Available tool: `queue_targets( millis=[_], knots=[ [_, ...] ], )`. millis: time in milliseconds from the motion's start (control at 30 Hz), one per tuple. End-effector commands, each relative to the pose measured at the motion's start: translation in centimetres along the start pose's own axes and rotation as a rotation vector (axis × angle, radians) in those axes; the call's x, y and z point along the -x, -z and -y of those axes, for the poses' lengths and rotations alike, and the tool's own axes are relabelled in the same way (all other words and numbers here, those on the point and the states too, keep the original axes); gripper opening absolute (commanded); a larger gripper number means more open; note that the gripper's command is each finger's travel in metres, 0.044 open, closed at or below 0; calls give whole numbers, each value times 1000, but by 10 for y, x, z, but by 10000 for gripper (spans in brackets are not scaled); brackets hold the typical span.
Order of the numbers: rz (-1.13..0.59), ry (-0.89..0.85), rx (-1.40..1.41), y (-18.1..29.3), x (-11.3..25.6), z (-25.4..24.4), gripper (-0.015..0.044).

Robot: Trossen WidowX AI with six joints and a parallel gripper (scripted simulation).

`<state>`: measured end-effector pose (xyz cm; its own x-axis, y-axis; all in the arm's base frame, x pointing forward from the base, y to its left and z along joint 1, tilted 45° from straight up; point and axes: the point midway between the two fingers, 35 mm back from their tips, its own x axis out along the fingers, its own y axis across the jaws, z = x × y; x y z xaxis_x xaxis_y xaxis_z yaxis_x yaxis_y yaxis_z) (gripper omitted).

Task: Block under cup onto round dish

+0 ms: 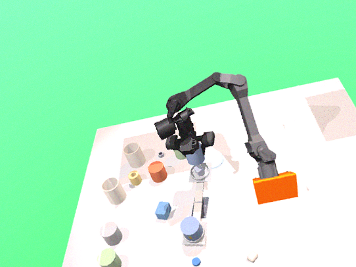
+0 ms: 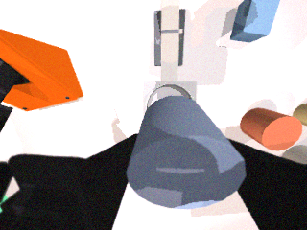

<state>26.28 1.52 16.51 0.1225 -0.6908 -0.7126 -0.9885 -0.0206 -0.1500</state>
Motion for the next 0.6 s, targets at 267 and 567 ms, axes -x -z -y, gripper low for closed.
queue_targets(
  millis=[267, 567],
  knots=[
    [2, 6, -7, 1, 17, -2, 0],
    [-4, 1, 0, 1, 11, -2, 0]
  ],
)
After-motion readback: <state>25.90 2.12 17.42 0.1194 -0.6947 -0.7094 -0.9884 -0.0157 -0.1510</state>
